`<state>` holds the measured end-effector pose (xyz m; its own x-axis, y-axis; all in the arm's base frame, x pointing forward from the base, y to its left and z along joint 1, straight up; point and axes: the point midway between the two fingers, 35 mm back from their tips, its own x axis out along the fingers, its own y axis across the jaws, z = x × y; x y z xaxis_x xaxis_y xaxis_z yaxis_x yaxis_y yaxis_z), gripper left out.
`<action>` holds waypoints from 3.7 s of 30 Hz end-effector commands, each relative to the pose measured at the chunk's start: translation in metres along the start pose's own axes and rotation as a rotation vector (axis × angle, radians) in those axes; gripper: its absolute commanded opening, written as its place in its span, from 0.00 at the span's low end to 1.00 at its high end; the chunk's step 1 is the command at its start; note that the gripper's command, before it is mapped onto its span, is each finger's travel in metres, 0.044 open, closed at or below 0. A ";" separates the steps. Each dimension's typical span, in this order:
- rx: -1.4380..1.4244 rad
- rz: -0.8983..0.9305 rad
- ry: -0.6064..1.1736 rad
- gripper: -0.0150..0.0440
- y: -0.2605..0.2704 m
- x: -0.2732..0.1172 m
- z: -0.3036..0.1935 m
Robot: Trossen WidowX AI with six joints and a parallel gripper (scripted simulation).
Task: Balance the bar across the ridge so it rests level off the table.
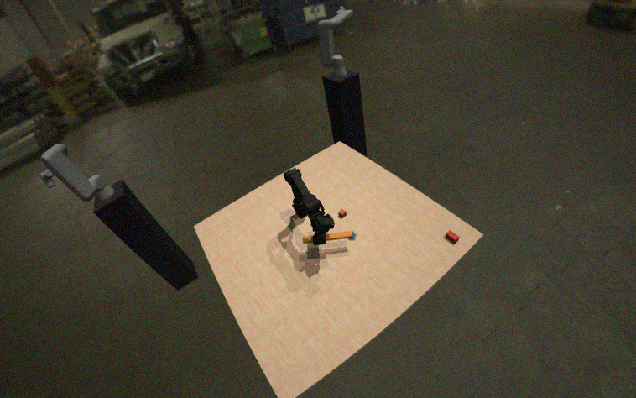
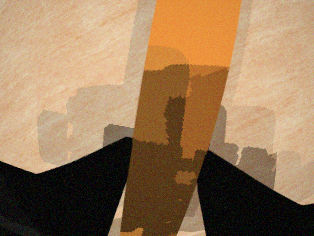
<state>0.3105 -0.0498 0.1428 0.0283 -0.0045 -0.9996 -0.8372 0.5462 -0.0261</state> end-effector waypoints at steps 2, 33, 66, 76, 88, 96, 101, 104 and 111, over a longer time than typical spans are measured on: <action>0.052 -0.002 -0.003 0.25 0.003 -0.001 0.018; 0.354 0.006 -0.012 0.25 0.055 -0.001 0.121; 0.387 0.007 -0.013 0.25 0.067 0.039 0.134; 0.387 0.007 -0.013 0.25 0.067 0.043 0.134; 0.387 0.007 -0.013 0.25 0.067 0.042 0.134; 0.387 0.007 -0.013 0.25 0.067 0.043 0.134; 0.387 0.007 -0.013 0.25 0.067 0.043 0.134; 0.387 0.007 -0.013 0.25 0.067 0.044 0.134; 0.387 0.007 -0.013 0.25 0.067 0.044 0.134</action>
<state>0.3286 0.0985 0.0994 0.0326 0.0086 -0.9994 -0.5723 0.8199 -0.0116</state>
